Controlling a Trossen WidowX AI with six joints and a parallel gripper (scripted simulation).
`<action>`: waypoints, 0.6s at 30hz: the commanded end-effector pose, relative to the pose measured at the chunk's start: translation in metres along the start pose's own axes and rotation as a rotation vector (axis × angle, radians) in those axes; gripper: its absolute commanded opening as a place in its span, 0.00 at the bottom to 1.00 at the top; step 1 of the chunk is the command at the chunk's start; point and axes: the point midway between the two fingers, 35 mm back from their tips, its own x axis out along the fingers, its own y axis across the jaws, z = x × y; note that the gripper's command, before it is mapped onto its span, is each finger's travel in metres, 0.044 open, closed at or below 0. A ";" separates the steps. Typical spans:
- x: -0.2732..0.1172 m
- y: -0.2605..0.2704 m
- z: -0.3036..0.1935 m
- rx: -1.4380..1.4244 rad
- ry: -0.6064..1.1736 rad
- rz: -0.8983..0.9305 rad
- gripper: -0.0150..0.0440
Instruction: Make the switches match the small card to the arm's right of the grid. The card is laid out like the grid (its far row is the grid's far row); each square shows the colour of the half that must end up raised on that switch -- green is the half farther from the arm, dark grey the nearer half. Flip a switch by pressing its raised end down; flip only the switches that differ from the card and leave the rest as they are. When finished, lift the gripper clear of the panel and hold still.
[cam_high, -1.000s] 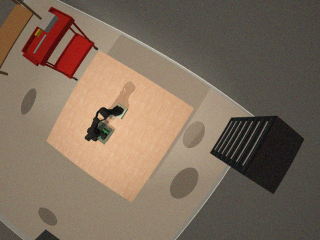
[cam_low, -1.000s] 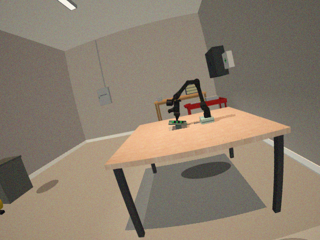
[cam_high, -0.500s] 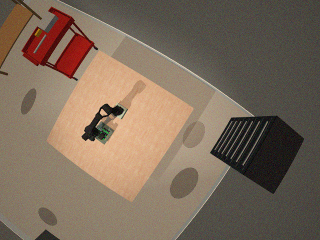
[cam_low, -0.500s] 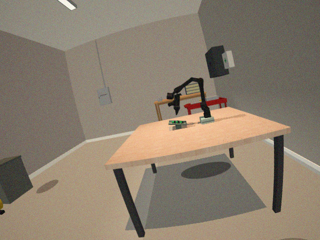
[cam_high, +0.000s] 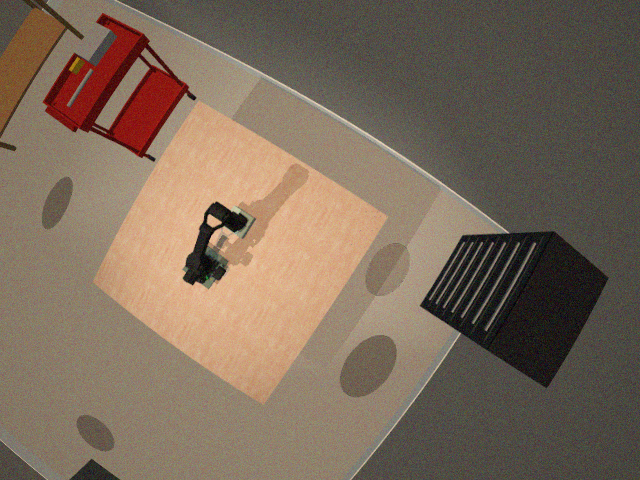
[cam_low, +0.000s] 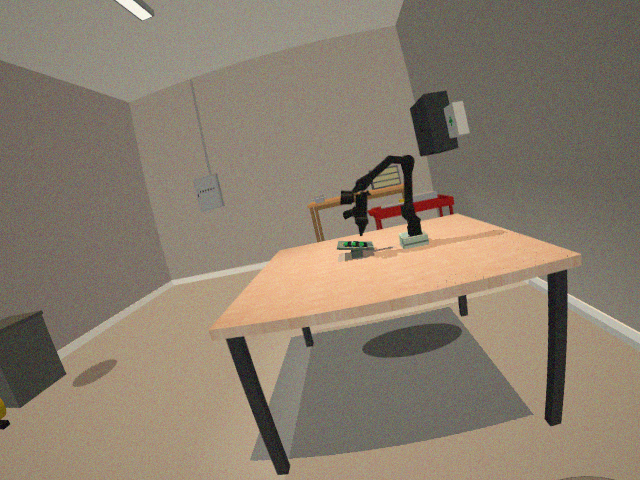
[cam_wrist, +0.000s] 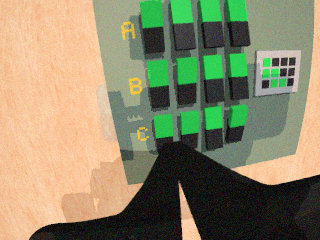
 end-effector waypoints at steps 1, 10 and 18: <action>0.014 0.001 -0.004 0.005 0.019 -0.004 0.25; 0.026 0.001 -0.004 0.005 0.019 -0.004 0.25; 0.037 0.001 -0.004 0.005 0.019 -0.004 0.25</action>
